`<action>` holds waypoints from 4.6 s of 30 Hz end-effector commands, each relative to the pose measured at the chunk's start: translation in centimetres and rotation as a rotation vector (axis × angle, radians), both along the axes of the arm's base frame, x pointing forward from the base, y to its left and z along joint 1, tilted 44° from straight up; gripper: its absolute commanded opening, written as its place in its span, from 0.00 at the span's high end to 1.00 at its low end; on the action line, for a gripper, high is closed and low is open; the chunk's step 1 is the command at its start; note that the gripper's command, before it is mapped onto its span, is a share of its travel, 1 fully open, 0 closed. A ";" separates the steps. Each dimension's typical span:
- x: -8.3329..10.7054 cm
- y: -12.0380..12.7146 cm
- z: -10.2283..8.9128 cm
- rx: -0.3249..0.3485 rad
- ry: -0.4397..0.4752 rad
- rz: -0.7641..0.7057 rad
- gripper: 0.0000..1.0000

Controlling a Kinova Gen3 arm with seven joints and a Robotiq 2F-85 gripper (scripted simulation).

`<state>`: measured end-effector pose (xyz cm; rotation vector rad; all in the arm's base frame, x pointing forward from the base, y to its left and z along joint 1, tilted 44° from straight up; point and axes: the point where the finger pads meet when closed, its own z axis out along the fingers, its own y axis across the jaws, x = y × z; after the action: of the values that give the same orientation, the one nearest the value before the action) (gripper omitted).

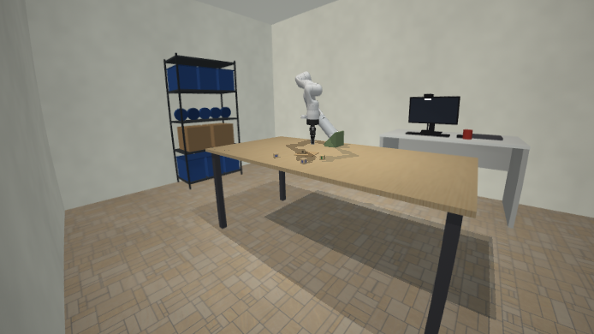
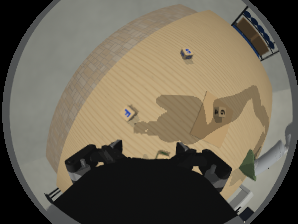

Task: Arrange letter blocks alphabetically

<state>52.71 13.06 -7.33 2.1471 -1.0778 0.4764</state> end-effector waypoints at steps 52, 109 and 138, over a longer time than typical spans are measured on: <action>-16.0 -8.6 9.4 0.021 0.012 -0.007 0.00; 2.5 -14.7 15.1 0.021 0.011 -0.006 0.00; 2.7 -14.9 15.2 0.021 0.011 -0.006 0.00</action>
<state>55.40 -1.90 7.81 2.1593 -1.0880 0.4495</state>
